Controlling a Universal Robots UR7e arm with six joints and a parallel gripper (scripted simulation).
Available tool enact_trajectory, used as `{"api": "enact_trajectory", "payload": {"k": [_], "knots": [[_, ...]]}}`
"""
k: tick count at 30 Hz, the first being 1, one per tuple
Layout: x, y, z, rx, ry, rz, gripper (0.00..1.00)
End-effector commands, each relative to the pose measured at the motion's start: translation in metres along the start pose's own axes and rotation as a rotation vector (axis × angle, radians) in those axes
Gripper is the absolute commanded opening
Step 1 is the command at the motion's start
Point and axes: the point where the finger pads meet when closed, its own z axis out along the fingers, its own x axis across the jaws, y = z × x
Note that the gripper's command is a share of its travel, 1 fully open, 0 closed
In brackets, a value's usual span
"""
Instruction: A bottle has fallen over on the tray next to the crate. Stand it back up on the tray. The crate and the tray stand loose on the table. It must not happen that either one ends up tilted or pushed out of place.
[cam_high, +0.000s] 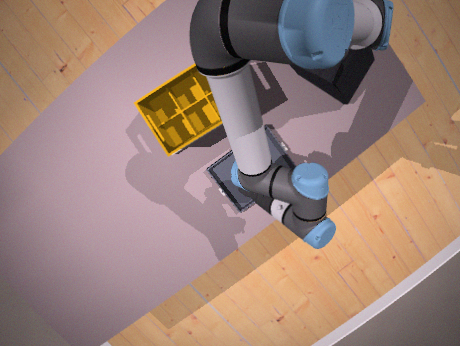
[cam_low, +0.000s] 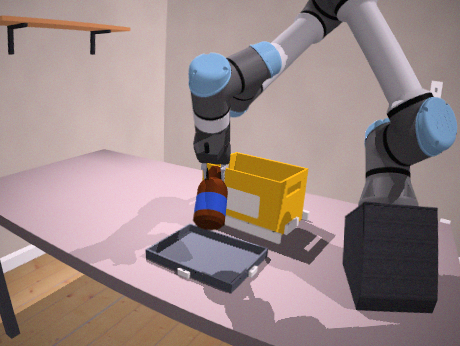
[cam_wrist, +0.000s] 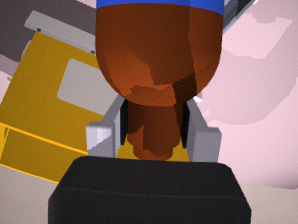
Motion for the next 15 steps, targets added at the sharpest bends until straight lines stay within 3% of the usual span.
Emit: {"api": "enact_trajectory", "payload": {"k": [1, 15], "knots": [[0.0003, 0.0003, -0.0004, 0.0, 0.001, 0.001, 0.0], [0.0001, 0.0001, -0.0002, -0.005, -0.001, 0.001, 0.0]]}}
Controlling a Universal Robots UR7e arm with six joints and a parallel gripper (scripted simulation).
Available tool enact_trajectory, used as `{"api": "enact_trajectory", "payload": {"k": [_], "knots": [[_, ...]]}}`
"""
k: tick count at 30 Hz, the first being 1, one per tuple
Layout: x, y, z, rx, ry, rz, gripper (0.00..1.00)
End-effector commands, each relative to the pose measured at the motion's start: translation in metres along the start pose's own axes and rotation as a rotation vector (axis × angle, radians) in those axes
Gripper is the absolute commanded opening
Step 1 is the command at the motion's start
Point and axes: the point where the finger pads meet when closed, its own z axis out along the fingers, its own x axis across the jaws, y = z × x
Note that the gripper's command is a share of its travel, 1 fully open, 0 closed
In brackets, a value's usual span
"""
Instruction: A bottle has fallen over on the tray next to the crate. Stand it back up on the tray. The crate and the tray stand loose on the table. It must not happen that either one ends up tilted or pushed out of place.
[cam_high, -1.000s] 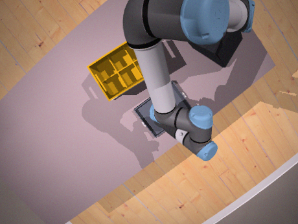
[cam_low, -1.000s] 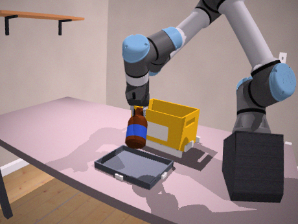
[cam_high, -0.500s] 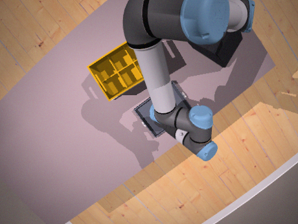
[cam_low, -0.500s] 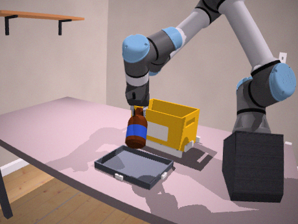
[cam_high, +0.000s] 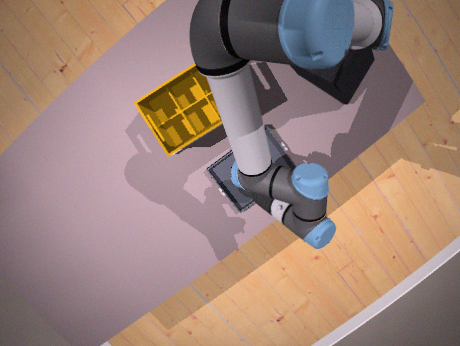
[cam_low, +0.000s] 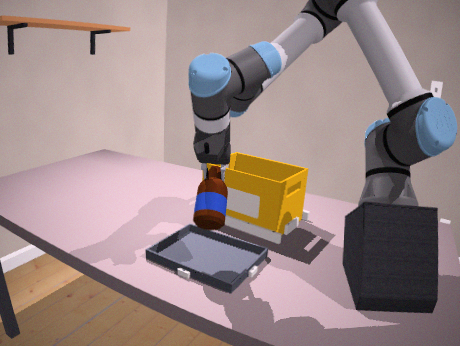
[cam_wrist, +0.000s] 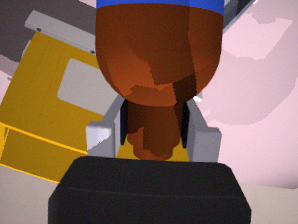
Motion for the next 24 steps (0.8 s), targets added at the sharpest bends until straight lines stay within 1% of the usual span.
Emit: {"api": "enact_trajectory", "payload": {"k": [1, 8, 17, 19, 24], "knots": [[0.0002, 0.0002, -0.0003, -0.004, 0.0, 0.001, 0.0], [-0.0004, -0.0005, 0.0001, -0.025, -0.005, 0.002, 0.0], [-0.0011, -0.0014, 0.0006, -0.084, -0.012, 0.003, 0.0], [-0.0011, -0.0014, 0.0006, -0.084, -0.012, 0.003, 0.0], [-0.0009, -0.0014, 0.0004, -0.12, -0.01, 0.002, 0.0]]}}
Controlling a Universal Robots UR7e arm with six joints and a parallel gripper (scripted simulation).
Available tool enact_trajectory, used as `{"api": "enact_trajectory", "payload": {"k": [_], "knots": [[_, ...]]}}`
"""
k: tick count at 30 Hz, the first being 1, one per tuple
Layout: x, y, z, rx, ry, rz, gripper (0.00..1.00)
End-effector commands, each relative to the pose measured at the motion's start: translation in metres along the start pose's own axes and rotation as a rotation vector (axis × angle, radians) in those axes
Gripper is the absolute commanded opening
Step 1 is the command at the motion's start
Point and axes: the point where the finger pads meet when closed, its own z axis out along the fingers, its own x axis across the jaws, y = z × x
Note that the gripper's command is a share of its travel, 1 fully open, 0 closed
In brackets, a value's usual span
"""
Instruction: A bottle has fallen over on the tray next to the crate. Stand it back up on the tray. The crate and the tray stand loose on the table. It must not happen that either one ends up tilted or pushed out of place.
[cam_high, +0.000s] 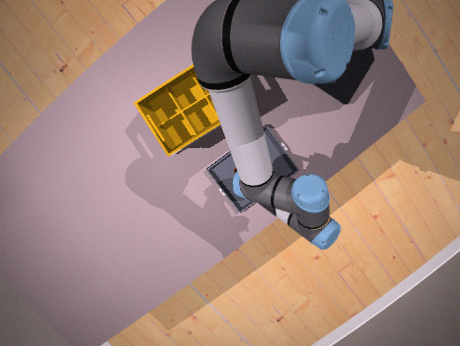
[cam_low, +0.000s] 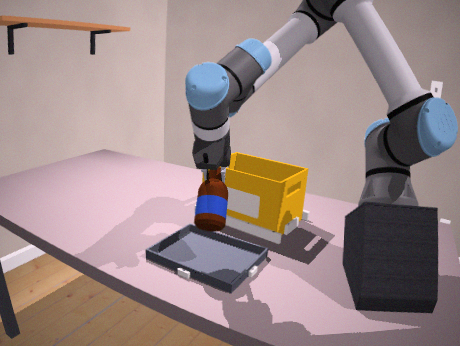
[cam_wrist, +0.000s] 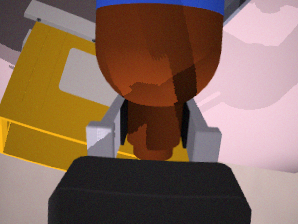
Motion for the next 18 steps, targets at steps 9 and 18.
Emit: {"api": "enact_trajectory", "payload": {"k": [9, 18], "knots": [[0.0013, 0.0009, -0.0011, -0.074, 0.005, 0.002, 0.0], [0.0016, 0.0011, -0.0014, -0.084, 0.008, 0.001, 0.0]]}}
